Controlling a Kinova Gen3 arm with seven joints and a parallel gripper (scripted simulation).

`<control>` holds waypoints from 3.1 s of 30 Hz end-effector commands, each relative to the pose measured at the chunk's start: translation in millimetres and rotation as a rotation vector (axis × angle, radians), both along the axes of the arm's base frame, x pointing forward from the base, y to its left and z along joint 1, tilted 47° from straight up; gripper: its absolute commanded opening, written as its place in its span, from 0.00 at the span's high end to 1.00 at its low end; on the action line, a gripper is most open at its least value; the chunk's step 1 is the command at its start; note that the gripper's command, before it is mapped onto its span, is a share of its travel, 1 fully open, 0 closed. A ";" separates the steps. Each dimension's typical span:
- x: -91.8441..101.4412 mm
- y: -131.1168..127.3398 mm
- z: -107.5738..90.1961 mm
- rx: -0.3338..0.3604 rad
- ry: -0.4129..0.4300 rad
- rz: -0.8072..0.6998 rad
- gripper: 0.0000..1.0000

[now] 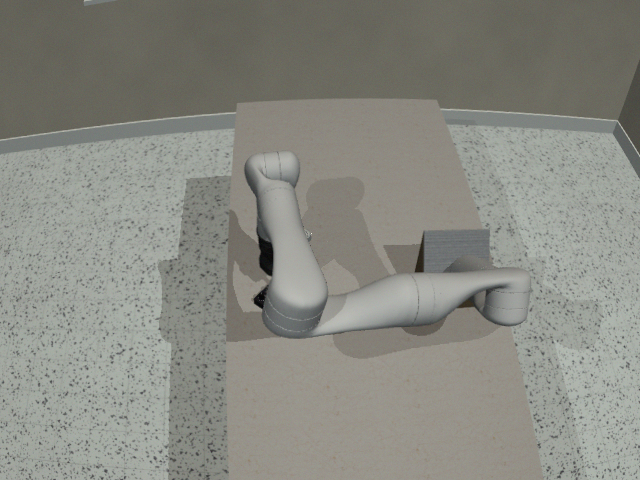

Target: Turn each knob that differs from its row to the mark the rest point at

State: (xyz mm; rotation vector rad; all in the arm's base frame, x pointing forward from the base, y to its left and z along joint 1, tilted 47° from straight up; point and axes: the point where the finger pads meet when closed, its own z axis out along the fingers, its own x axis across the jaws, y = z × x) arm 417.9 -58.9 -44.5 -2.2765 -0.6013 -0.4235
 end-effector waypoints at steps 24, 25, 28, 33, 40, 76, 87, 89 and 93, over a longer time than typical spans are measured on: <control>0.3 -1.0 0.5 -0.023 -0.131 0.120 0.70; 0.3 -1.0 0.5 -0.024 -0.133 0.122 0.70; 0.3 -1.0 0.5 -0.024 -0.138 0.127 0.70; 0.3 -1.0 0.5 -0.025 -0.141 0.130 0.70; 0.3 -1.0 0.5 -0.025 -0.141 0.130 0.70; -0.2 -3.9 3.2 -0.025 -0.141 0.130 0.54; -3.7 -24.4 22.4 -0.025 -0.141 0.130 0.54; -3.7 -24.4 22.4 -0.025 -0.141 0.130 0.54; -4.3 -28.1 25.8 -0.025 -0.141 0.130 0.54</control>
